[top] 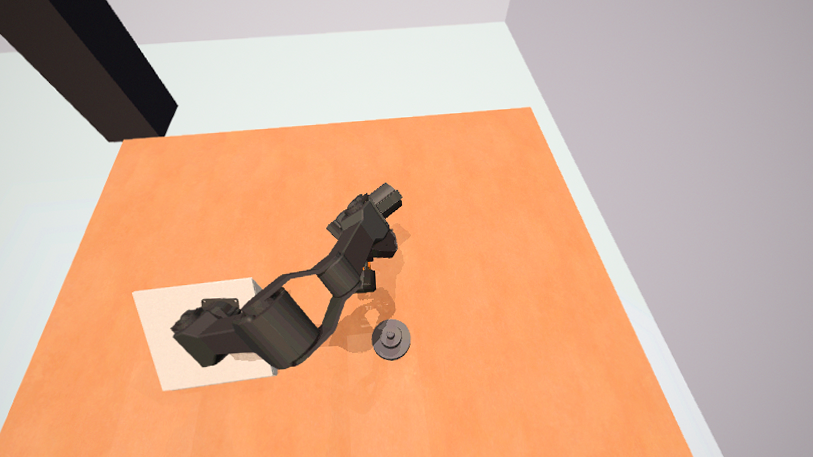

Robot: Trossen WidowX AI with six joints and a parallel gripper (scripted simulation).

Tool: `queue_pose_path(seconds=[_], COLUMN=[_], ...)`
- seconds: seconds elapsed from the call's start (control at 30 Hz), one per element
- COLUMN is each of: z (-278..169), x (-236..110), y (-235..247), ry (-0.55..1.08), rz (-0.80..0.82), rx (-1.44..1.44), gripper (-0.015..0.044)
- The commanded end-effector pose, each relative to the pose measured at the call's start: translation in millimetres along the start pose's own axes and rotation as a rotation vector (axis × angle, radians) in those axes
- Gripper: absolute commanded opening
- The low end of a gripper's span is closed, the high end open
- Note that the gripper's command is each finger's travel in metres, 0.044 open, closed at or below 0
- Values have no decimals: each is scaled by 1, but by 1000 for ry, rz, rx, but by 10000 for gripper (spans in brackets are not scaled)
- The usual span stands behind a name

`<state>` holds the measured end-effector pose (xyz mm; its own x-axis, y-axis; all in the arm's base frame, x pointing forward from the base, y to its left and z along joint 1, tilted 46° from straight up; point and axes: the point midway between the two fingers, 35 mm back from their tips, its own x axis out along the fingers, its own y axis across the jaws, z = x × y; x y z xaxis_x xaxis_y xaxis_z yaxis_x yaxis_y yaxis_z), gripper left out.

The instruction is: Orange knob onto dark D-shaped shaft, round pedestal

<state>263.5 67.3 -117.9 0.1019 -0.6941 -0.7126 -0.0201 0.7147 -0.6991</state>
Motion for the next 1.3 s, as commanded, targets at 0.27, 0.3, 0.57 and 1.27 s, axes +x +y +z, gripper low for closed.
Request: queue_pose_path(seconds=[0.27,0.3,0.57,1.27], z=[-4,-4,-5,0], x=[23,24,31,7], y=[-3,-3,-4,0], ry=[5,5,5,4], rz=[-10,-11,-12,-5], rx=[-7,-7,-7,-8], gripper=[440,440,387,0])
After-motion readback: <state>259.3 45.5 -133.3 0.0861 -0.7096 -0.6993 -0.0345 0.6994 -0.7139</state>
